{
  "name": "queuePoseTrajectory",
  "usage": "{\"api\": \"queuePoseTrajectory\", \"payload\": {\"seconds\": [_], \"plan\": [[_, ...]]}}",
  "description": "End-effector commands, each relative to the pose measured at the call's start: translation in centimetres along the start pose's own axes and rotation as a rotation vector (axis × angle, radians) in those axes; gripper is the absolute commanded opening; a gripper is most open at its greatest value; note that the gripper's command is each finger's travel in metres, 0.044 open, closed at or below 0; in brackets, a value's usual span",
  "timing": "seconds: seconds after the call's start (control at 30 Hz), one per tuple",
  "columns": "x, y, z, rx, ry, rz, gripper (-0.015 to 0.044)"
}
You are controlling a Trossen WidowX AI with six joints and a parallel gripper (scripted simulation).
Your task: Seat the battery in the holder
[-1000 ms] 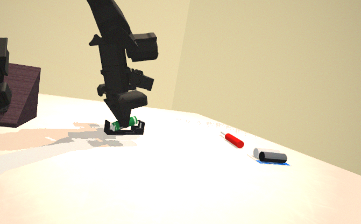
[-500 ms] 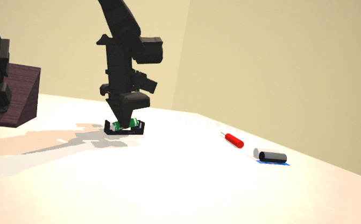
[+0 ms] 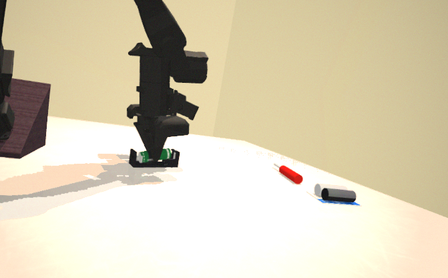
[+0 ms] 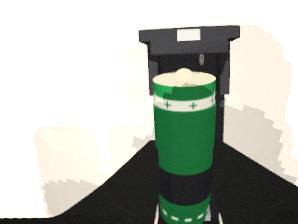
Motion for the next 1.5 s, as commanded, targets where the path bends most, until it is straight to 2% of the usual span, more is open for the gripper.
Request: {"api": "queuePoseTrajectory", "payload": {"seconds": [0.0,0.8,1.47], "plan": [[0.0,0.2,0.0,-0.005,-0.001,0.032,0.0076],[1.3,0.5,0.0,-0.03,0.009,0.153,0.0076],[2.7,0.6,0.2,-0.032,0.011,0.165,0.0076]]}}
Point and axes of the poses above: the point midway between the two fingers, 35 mm back from their tips, its own y axis out along the fingers, its own z axis across the jaws, x = y × z, the point moved 8 cm from there along -y, back along the fingers, and after that the axes turned 12 degrees about y, right-handed, at the moved point
